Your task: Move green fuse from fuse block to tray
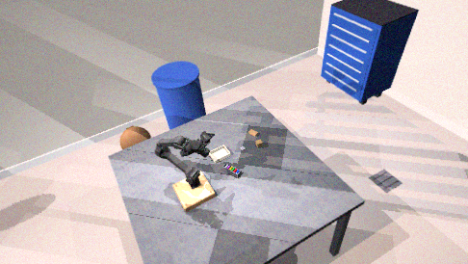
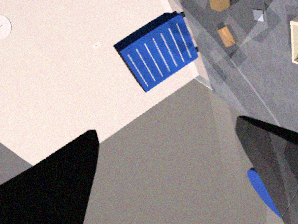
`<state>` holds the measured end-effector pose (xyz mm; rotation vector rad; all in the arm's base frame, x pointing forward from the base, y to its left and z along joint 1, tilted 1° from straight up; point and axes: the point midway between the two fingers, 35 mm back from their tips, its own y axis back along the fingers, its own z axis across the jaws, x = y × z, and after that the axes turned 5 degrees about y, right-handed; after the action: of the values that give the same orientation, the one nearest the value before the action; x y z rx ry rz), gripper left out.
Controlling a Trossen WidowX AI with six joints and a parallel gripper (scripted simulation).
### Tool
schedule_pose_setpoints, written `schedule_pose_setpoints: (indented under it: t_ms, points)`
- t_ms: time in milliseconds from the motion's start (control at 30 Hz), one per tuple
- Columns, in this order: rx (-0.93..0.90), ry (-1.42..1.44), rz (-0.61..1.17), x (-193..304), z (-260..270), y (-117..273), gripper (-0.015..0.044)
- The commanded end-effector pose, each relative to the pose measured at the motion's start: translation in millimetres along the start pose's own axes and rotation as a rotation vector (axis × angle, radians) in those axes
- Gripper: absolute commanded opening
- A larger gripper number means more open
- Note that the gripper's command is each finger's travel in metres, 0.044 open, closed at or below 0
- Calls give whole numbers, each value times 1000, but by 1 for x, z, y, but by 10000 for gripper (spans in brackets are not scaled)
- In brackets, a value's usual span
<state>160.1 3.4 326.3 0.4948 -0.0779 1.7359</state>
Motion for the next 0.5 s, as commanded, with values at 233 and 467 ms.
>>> schedule_pose_setpoints:
  t_ms: [233, 467]
  points:
    - [277, 298, -35, -60, -22, -31, 190]
    - [665, 801, 140, -111, -69, -82, 69]
